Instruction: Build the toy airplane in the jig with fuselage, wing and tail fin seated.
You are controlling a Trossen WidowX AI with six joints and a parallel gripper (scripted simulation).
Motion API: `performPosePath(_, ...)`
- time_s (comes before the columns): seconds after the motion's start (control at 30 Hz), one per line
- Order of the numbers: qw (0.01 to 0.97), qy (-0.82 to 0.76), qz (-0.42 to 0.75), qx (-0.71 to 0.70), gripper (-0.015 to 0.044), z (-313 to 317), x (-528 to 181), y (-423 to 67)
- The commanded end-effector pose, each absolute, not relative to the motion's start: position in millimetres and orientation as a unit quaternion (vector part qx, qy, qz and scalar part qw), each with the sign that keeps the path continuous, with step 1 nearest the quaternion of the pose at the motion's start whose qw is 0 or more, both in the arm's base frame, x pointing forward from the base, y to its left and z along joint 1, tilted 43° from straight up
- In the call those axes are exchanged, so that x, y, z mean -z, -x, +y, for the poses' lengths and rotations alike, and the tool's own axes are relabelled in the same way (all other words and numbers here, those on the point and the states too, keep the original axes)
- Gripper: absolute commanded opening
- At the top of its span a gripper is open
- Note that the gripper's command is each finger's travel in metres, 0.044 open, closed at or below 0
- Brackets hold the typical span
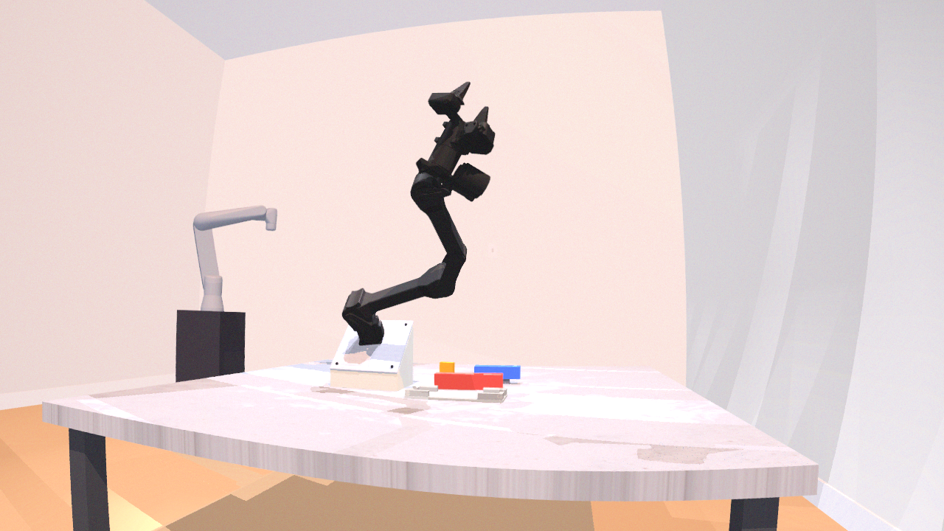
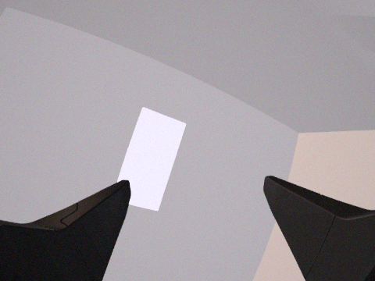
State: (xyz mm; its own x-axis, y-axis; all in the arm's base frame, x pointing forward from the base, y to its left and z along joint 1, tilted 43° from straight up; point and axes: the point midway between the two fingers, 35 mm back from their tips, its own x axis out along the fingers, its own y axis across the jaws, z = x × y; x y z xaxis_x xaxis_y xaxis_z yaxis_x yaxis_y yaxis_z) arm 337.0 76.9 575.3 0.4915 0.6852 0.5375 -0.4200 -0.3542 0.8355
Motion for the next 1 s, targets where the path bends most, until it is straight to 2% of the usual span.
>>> performPosePath(0.0, 0.559, -0.658, 0.101, -0.494, 0.0426, 77, -575, -337)
performPosePath(0.1, 0.579, -0.641, 0.058, -0.501, 0.044, 69, -586, -320)
performPosePath(0.3, 0.616, -0.582, -0.05, -0.529, 0.044, 36, -630, -240)
performPosePath(0.5, 0.664, -0.471, -0.163, -0.558, 0.044, 37, -654, -152)
performPosePath(0.77, 0.713, -0.339, -0.225, -0.571, 0.044, 85, -656, -54)
performPosePath(0.97, 0.755, -0.227, -0.238, -0.567, 0.044, 148, -633, -8)
